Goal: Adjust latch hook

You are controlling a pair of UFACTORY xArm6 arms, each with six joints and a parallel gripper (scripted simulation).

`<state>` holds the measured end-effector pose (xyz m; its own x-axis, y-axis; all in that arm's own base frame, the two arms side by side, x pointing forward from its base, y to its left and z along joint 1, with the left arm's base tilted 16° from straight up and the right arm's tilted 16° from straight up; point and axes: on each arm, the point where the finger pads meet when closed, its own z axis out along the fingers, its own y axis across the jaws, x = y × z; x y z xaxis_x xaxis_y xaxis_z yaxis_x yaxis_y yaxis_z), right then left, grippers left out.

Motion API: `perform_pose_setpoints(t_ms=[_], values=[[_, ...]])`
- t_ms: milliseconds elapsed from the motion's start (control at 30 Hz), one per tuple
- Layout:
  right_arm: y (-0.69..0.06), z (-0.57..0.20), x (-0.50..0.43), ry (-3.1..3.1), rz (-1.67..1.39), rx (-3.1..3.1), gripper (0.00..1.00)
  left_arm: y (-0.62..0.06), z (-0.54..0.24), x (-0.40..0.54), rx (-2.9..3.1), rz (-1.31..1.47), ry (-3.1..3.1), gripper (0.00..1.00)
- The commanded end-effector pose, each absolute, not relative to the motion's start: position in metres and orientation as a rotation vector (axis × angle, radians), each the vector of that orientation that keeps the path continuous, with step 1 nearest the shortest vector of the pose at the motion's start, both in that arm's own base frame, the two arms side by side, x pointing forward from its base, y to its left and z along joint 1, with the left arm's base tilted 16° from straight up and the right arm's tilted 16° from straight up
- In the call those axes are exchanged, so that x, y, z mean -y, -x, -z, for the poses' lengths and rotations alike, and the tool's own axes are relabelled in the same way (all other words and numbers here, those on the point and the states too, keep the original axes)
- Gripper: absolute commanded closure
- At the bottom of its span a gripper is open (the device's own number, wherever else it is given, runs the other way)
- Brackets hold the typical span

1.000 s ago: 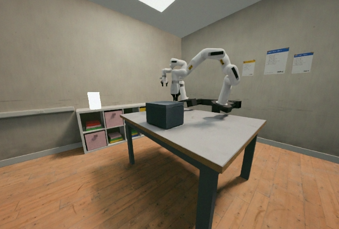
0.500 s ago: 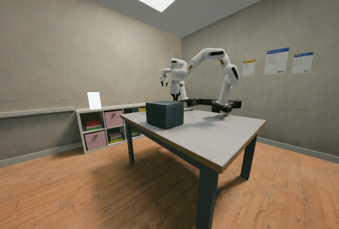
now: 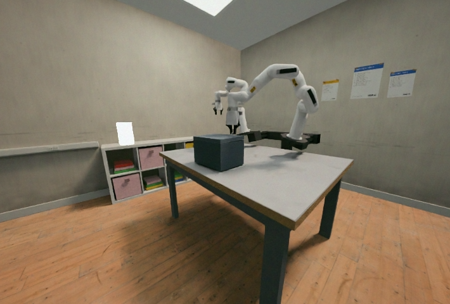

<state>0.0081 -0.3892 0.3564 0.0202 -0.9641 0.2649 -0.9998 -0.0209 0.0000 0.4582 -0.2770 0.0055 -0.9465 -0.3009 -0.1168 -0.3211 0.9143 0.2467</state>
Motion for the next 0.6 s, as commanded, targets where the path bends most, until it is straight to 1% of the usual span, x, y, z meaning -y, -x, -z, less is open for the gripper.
perform_pose_setpoints(t_ms=[0, 567], values=[[-0.0082, -0.3583, 0.3897, -2.098, -0.288, 2.055, 0.0, -0.4598, -0.0079, 0.2786, -2.966, -0.394, 0.591, 0.76], [-0.0082, -0.3583, 0.3897, -2.098, -0.288, 2.055, 0.0, -0.4598, -0.008, 0.2786, -2.82, -0.366, 0.999, 0.76]])
